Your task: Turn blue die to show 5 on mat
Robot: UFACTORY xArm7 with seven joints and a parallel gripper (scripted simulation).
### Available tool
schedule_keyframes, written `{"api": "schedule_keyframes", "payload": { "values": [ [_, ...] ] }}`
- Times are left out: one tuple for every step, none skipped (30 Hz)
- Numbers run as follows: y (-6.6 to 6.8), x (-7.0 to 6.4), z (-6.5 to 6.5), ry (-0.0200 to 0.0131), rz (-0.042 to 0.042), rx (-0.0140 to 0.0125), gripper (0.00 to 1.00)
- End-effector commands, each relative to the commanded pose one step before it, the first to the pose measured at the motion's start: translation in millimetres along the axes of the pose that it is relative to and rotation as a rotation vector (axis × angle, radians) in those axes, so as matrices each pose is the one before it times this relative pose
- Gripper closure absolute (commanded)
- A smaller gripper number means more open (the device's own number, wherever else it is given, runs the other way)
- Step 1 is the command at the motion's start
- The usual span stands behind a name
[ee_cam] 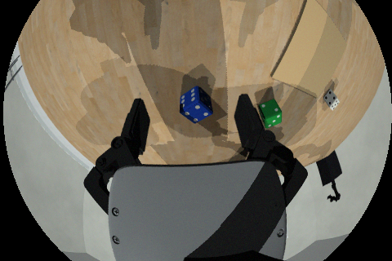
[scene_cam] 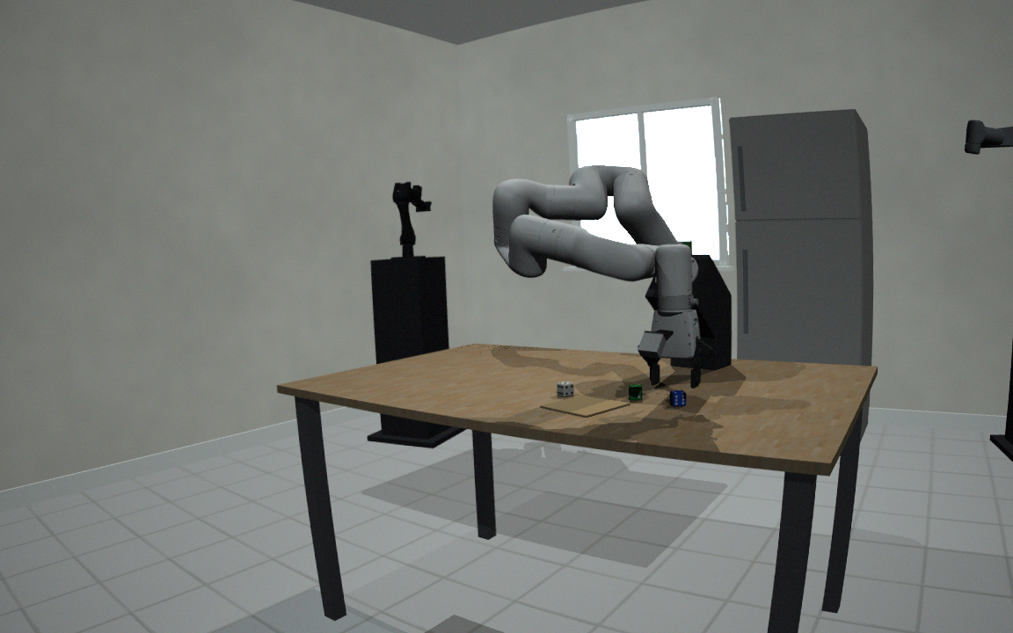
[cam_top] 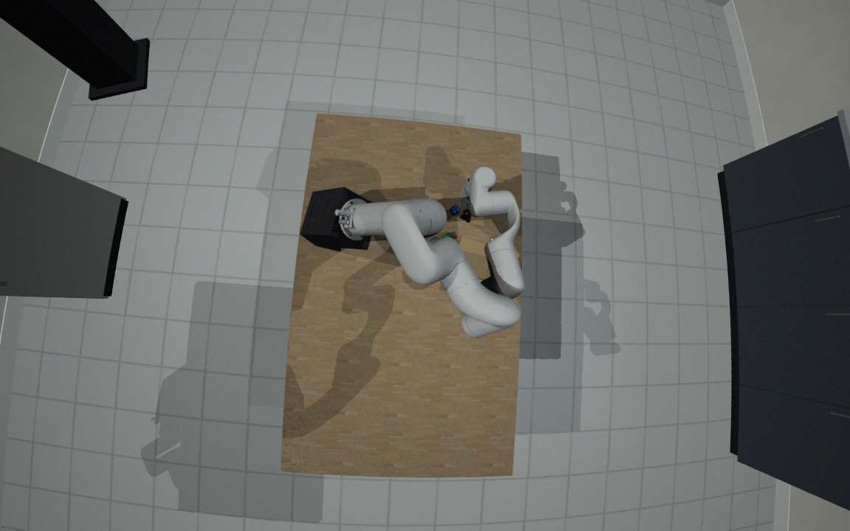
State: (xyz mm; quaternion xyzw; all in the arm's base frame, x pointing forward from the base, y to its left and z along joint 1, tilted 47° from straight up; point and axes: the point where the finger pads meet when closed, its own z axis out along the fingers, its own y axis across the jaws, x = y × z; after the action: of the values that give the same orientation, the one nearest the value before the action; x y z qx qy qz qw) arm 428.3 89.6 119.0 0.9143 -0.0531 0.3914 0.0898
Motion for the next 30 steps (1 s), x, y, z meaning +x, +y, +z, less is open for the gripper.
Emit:
{"api": "schedule_keyframes", "payload": {
  "values": [
    [-0.68, 0.2, -0.77, 0.00147, -0.0012, 0.00175, 0.0],
    [0.0, 0.0, 0.0, 0.0, 0.0, 0.0, 0.0],
    [0.0, 0.0, 0.0, 0.0, 0.0, 0.0, 0.0],
    [0.0, 0.0, 0.0, 0.0, 0.0, 0.0, 0.0],
    [0.0, 0.0, 0.0, 0.0, 0.0, 0.0, 0.0],
    [0.0, 0.0, 0.0, 0.0, 0.0, 0.0, 0.0],
    [0.0, 0.0, 0.0, 0.0, 0.0, 0.0, 0.0],
    [0.0, 0.0, 0.0, 0.0, 0.0, 0.0, 0.0],
    [0.0, 0.0, 0.0, 0.0, 0.0, 0.0, 0.0],
    [0.0, 0.0, 0.0, 0.0, 0.0, 0.0, 0.0],
    [0.0, 0.0, 0.0, 0.0, 0.0, 0.0, 0.0],
    [0.0, 0.0, 0.0, 0.0, 0.0, 0.0, 0.0],
    [0.0, 0.0, 0.0, 0.0, 0.0, 0.0, 0.0],
    [0.0, 0.0, 0.0, 0.0, 0.0, 0.0, 0.0],
    [0.0, 0.0, 0.0, 0.0, 0.0, 0.0, 0.0],
    [0.0, 0.0, 0.0, 0.0, 0.0, 0.0, 0.0],
    [0.0, 0.0, -0.08, 0.0, 0.0, 0.0, 0.0],
    [0.0, 0.0, -0.5, 0.0, 0.00001, 0.00001, 0.0],
    [-0.01, 0.01, -1.25, -0.00001, 0.00001, 0.00001, 0.0],
    [0.0, 0.0, -2.21, 0.0, -0.00001, -0.00001, 0.0],
    [0.0, 0.0, -3.26, 0.0, 0.00001, 0.00001, 0.0],
    [0.0, 0.0, -4.33, 0.0, 0.0, 0.0, 0.0],
    [0.0, 0.0, -5.32, 0.0, 0.0, 0.0, 0.0],
    [0.0, 0.0, -6.19, 0.0, 0.0, 0.0, 0.0],
    [0.0, 0.0, 0.0, 0.0, 0.0, 0.0, 0.0],
    [0.0, 0.0, 0.0, 0.0, 0.0, 0.0, 0.0],
    [0.01, -0.01, -6.88, 0.00001, -0.00002, -0.00002, 0.0],
    [-0.01, 0.01, -7.36, -0.00001, 0.00002, 0.00002, 0.0],
    [0.01, -0.01, -7.65, 0.00001, -0.00002, -0.00002, 0.0],
    [-0.01, 0.01, -7.71, -0.00001, 0.00002, 0.00001, 0.0]
  ]
}}
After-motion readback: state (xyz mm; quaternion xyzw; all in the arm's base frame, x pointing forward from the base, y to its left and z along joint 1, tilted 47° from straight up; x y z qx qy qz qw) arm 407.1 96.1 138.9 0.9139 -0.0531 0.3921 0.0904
